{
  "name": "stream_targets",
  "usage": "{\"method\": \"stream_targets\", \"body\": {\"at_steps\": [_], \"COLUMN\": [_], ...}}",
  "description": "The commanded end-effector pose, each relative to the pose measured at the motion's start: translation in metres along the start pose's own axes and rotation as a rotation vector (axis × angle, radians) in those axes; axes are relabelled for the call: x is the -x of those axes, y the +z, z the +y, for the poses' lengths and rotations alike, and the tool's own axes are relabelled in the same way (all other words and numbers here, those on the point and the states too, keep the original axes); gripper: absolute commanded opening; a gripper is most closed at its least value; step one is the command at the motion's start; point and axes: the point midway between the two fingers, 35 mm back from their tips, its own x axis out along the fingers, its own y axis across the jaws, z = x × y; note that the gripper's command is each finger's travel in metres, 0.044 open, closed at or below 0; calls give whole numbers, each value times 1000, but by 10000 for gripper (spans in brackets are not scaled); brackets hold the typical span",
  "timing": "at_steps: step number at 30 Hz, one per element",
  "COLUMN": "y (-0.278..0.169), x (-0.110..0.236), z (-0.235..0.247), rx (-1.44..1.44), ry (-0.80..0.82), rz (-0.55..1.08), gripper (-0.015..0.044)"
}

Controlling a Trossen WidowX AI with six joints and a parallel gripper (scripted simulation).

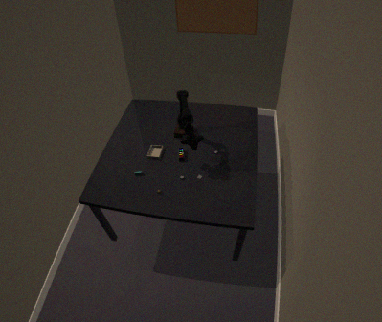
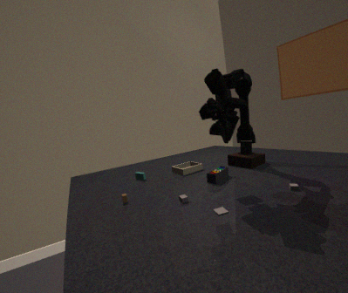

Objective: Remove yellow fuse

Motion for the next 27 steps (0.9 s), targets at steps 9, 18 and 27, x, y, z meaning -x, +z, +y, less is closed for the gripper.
{"method": "stream_targets", "body": {"at_steps": [9,18,27], "y": [-6,-9,-10], "x": [-18,-15,-21], "z": [-158,-162,-165], "rx": [-811,-811,-811], "ry": [-604,-605,-605], "rz": [-22,-22,-22], "gripper": [71,71,71]}}
